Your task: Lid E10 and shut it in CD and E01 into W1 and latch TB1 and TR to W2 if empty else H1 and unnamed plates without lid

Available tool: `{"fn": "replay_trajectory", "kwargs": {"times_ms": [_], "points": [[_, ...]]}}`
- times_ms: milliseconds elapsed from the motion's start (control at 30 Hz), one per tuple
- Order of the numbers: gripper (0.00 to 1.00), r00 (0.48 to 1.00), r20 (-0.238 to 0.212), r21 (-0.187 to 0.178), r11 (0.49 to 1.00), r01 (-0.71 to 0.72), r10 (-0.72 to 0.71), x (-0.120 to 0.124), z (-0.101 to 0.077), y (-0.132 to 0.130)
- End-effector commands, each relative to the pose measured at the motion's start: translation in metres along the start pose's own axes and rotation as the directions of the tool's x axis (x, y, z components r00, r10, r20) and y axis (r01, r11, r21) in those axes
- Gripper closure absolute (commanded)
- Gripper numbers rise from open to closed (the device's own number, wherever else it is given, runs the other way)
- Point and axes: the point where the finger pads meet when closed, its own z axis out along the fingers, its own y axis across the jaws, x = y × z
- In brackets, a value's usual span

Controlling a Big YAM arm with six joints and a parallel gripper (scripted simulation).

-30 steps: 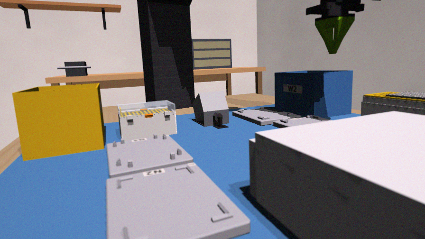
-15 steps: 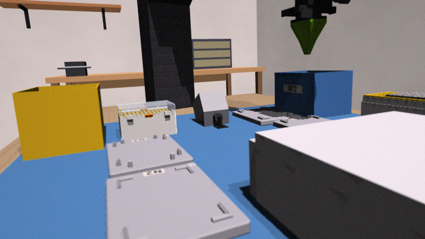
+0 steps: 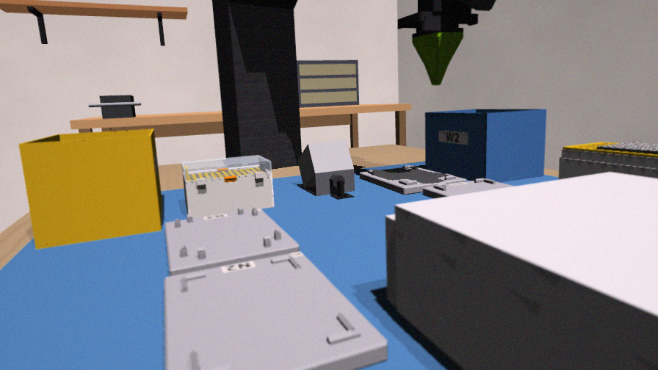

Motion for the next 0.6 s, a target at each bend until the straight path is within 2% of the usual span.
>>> {"fn": "replay_trajectory", "kwargs": {"times_ms": [0,367,467,500,567], "points": [[1.00,0.999,0.050,-0.010,1.000,0.005,-0.004,-0.010,-0.009,-0.006],[1.00,1.000,0.008,0.003,1.000,0.010,-0.010,0.040,-0.001,-0.040],[1.00,1.000,0.008,0.003,1.000,0.010,-0.010,0.044,-0.001,-0.043],[1.00,1.000,0.022,-0.005,1.000,0.012,-0.012,0.042,-0.005,-0.042],[1.00,1.000,0.007,0.003,1.000,0.010,-0.010,0.053,-0.002,-0.052]]}}
